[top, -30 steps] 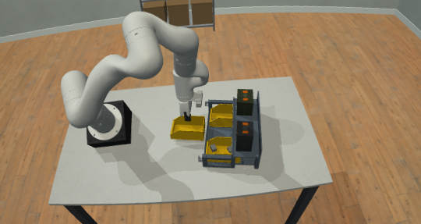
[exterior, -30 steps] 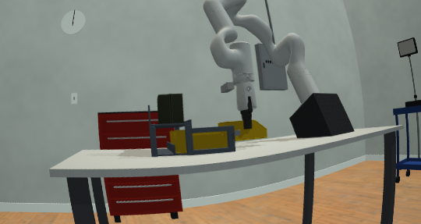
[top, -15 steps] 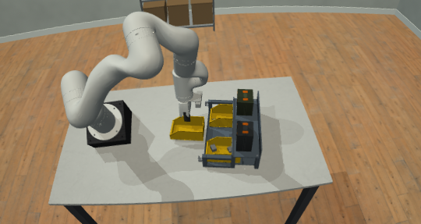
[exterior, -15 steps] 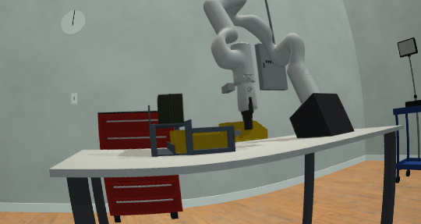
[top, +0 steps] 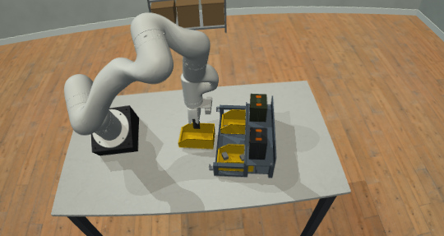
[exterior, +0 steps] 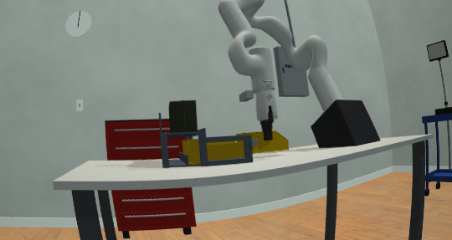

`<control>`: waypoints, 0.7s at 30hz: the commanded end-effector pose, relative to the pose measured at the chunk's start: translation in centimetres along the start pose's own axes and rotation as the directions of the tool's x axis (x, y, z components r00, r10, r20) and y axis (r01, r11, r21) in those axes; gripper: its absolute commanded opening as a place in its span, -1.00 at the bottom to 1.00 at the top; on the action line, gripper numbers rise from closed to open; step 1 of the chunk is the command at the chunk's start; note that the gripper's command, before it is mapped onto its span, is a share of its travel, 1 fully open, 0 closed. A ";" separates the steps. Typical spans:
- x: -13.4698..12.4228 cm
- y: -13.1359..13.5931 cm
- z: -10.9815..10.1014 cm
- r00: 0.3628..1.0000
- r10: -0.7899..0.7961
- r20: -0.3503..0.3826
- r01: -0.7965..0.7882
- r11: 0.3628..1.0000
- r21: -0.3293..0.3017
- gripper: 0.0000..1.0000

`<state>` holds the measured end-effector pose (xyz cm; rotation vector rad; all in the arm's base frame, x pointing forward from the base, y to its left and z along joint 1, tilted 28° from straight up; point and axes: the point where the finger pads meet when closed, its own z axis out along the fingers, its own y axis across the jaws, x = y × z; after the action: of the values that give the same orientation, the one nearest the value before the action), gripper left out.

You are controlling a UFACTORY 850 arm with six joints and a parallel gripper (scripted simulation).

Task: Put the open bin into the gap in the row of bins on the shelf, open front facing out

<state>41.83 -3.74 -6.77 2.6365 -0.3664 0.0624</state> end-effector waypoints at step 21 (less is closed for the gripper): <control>-1.1 0.0 1.4 1.000 0.000 -0.001 0.000 1.000 0.001 -1.00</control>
<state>40.79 -4.06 -7.94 2.6364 -0.3656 0.0600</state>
